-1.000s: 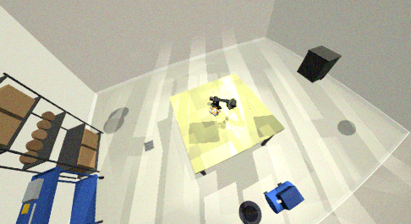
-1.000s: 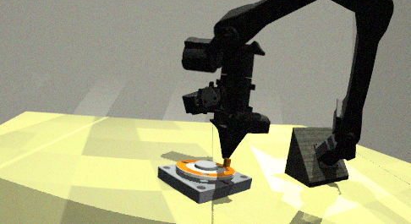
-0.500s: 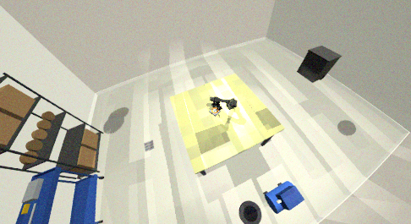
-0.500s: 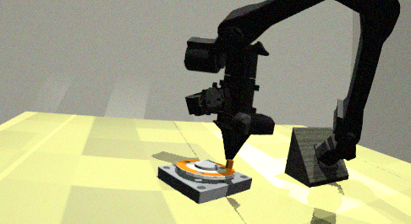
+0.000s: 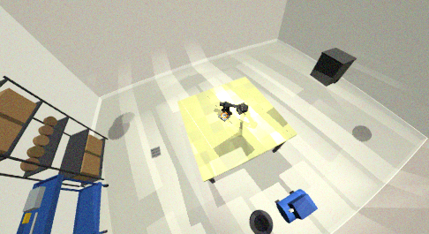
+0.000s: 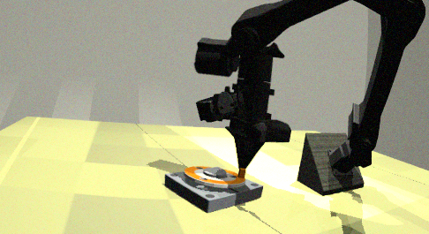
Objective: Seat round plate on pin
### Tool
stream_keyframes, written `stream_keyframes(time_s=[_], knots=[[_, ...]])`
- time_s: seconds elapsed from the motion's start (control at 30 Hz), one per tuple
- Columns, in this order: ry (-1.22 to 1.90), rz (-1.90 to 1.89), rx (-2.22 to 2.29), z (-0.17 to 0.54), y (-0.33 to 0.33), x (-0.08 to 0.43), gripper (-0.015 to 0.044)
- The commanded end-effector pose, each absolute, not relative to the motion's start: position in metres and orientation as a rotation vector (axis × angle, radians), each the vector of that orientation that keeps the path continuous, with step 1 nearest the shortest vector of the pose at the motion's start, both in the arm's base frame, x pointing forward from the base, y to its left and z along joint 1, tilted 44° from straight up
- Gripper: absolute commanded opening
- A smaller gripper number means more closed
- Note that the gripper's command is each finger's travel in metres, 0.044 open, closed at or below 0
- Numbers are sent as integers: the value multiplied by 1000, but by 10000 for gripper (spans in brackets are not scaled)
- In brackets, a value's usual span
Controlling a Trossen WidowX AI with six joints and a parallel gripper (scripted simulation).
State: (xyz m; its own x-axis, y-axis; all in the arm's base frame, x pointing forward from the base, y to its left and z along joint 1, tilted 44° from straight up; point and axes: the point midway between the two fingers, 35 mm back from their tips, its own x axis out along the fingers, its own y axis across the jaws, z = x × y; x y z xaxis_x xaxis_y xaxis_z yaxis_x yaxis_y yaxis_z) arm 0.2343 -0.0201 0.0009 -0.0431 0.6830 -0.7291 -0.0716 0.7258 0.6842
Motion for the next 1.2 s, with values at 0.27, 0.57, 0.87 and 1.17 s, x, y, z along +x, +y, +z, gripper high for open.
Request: stream_keyframes(time_s=[0.27,0.57,0.87,1.17], knots=[[1510,667,534,10,-7,234,0],[1510,668,534,16,0,237,0],[1509,668,535,24,7,242,0],[1509,669,535,28,11,247,0]])
